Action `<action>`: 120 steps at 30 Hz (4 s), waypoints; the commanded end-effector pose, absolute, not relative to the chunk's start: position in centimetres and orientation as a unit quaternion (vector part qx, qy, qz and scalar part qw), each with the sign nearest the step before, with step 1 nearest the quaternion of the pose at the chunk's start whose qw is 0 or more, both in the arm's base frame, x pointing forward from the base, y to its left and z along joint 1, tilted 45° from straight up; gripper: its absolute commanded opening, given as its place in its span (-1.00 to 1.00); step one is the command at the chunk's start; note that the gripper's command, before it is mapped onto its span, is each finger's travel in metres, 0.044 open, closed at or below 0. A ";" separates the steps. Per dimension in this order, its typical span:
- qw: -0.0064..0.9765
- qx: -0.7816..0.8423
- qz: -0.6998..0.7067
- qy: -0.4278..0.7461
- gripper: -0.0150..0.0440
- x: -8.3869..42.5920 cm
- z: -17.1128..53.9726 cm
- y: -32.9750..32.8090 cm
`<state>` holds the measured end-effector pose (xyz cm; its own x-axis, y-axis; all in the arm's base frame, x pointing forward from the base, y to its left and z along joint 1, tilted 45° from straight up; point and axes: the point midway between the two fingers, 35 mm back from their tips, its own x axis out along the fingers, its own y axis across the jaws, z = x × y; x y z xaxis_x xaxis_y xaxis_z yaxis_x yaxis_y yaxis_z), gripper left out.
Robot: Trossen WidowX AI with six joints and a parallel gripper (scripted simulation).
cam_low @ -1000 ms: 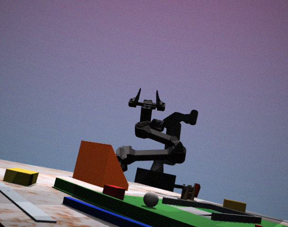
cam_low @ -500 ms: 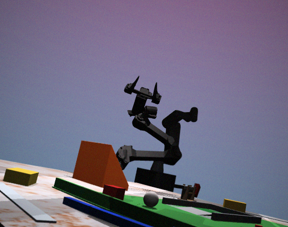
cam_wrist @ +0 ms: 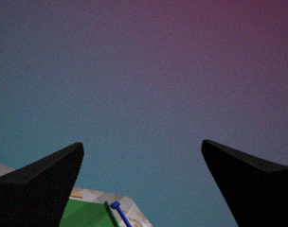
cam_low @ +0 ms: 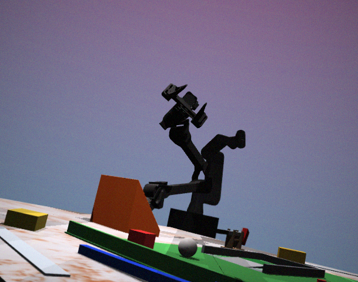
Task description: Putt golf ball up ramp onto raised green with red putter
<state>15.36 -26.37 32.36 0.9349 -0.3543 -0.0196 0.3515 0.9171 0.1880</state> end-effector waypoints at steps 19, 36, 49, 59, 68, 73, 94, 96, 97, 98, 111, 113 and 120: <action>0.862 -0.168 0.432 0.204 1.00 29.4 19.3 -2.1; 0.589 -0.260 0.759 0.096 1.00 22.4 18.1 11.3; 0.590 -0.259 0.759 0.096 1.00 21.9 16.4 12.8; 0.590 -0.259 0.759 0.096 1.00 21.7 14.7 14.5; 0.590 -0.260 0.759 0.096 1.00 21.6 13.9 15.3; 0.590 -0.259 0.759 0.095 1.00 21.5 13.4 15.8; 0.589 -0.262 0.759 0.096 -0.40 21.6 13.3 15.8; 0.589 -0.262 0.759 0.096 -0.45 21.6 13.3 15.8; 0.589 -0.262 0.759 0.096 -0.47 21.6 13.3 15.8; 0.590 -0.262 0.758 0.096 -0.49 21.6 13.4 15.8; 0.624 -0.270 0.723 0.120 -0.49 22.5 18.0 11.1; 0.630 -0.270 0.717 0.124 -0.49 22.4 18.9 10.2; 0.639 -0.265 0.709 0.138 -0.49 22.6 19.5 9.2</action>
<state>22.35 9.29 19.81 -0.0392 0.8342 -0.5500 -0.9748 -0.1530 -0.1625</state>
